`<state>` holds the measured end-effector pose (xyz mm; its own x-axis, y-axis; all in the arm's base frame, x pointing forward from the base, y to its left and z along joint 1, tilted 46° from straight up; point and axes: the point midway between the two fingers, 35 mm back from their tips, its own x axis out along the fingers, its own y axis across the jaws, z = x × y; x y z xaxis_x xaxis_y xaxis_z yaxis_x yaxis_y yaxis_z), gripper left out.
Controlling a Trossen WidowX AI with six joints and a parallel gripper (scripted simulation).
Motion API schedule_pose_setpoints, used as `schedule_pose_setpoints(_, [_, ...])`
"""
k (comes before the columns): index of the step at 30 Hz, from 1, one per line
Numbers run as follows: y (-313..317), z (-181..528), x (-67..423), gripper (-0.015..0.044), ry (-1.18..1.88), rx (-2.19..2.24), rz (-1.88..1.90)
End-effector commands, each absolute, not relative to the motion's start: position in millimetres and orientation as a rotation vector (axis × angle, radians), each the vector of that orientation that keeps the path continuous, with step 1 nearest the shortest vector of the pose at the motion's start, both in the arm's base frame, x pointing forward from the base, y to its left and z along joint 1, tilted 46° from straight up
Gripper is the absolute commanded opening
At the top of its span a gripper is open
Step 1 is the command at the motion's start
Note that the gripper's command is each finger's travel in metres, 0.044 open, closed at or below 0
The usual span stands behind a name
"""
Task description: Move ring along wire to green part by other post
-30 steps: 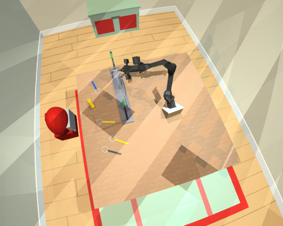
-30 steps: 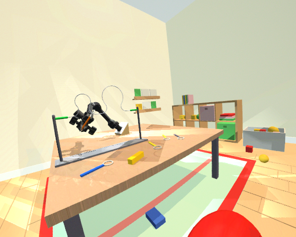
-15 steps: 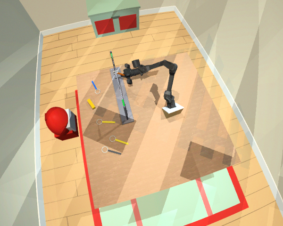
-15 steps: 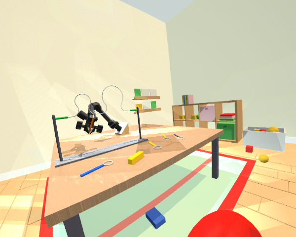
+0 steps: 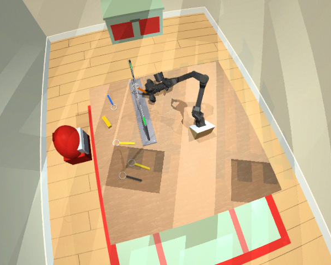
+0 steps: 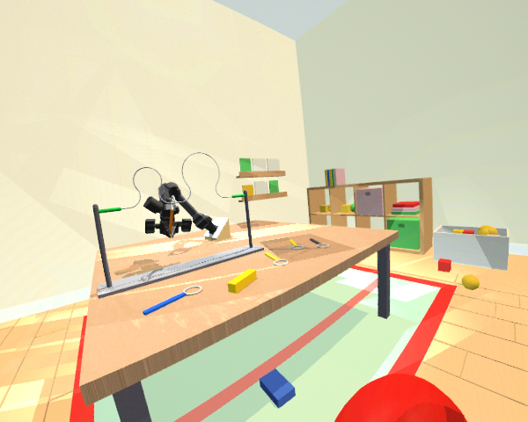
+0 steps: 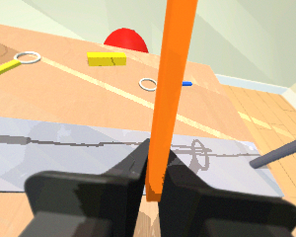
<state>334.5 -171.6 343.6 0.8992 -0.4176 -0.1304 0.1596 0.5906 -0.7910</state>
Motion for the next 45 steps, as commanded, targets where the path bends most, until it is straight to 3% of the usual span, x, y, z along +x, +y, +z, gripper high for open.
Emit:
schedule_pose_setpoints(1, [-165.6, 337.8, 334.2, -0.0150, 0.322, -0.843, -0.335])
schedule_pose_setpoints(45, [-97.7, 279.5, 337.5, -0.0150, 0.369, -0.459, -0.215])
